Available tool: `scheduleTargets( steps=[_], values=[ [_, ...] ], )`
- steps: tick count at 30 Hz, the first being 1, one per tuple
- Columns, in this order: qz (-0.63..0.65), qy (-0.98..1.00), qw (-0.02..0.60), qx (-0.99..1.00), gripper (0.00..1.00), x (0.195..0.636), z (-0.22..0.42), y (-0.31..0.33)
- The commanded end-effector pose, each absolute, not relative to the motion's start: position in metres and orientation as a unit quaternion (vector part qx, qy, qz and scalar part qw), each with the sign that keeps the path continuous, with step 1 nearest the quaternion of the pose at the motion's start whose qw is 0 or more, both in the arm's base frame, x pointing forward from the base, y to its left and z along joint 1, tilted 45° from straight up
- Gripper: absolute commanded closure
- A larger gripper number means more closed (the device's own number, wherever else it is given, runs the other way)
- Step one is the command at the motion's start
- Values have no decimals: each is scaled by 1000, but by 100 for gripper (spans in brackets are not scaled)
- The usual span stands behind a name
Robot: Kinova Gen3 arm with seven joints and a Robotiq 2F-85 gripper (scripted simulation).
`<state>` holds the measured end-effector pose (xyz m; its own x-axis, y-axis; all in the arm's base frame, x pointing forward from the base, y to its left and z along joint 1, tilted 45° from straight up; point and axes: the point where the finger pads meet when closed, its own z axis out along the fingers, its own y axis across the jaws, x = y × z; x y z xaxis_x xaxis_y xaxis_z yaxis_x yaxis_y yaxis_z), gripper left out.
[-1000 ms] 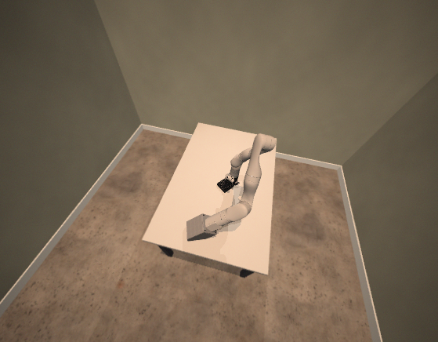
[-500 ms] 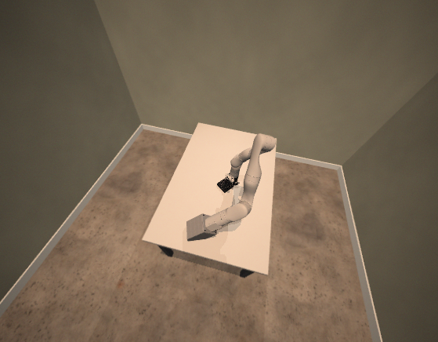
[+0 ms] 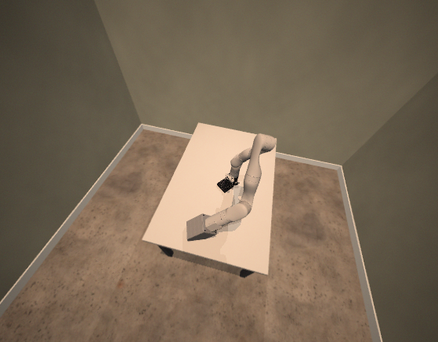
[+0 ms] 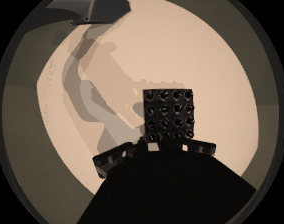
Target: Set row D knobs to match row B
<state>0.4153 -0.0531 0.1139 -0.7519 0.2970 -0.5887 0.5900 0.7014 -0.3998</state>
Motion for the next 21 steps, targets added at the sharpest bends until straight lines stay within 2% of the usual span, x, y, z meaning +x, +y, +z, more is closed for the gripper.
scheduleTargets(
  steps=[1, 3, 4, 21],
  values=[
    [-294, 888, 249, 249, 81, 416, 114, -52],
    [-294, 888, 249, 249, 81, 416, 114, -52],
    [-294, 888, 249, 249, 92, 416, 114, -52],
    [-294, 888, 249, 249, 92, 416, 114, -52]
  ],
)
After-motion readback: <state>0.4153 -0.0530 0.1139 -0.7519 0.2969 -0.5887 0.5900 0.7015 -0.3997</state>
